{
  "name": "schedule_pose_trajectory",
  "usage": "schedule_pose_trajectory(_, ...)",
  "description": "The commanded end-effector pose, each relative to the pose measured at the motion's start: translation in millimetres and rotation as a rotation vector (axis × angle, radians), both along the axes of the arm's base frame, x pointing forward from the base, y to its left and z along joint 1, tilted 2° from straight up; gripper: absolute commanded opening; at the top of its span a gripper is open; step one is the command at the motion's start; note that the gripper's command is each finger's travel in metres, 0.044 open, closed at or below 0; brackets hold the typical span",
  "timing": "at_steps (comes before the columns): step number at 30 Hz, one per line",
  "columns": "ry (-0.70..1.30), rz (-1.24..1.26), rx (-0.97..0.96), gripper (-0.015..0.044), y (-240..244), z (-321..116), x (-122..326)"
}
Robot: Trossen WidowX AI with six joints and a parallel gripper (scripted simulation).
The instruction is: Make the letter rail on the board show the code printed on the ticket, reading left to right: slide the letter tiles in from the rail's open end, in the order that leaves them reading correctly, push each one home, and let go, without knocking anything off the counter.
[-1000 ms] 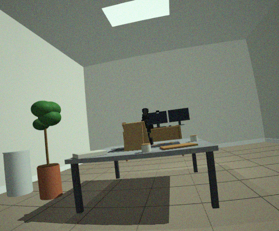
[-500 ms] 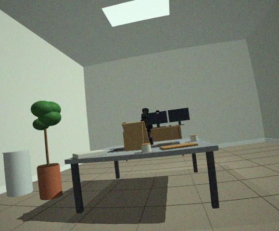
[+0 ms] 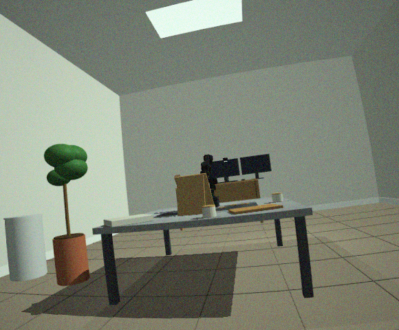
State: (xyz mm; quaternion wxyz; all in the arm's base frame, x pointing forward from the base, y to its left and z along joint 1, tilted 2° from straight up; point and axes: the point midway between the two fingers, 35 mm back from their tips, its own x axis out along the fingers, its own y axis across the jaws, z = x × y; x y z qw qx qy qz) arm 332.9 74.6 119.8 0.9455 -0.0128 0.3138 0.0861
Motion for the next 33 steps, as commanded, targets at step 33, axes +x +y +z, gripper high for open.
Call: schedule_pose_trajectory(33, -0.003, 0.004, -0.002, 0.0000, -18, 0, 3)
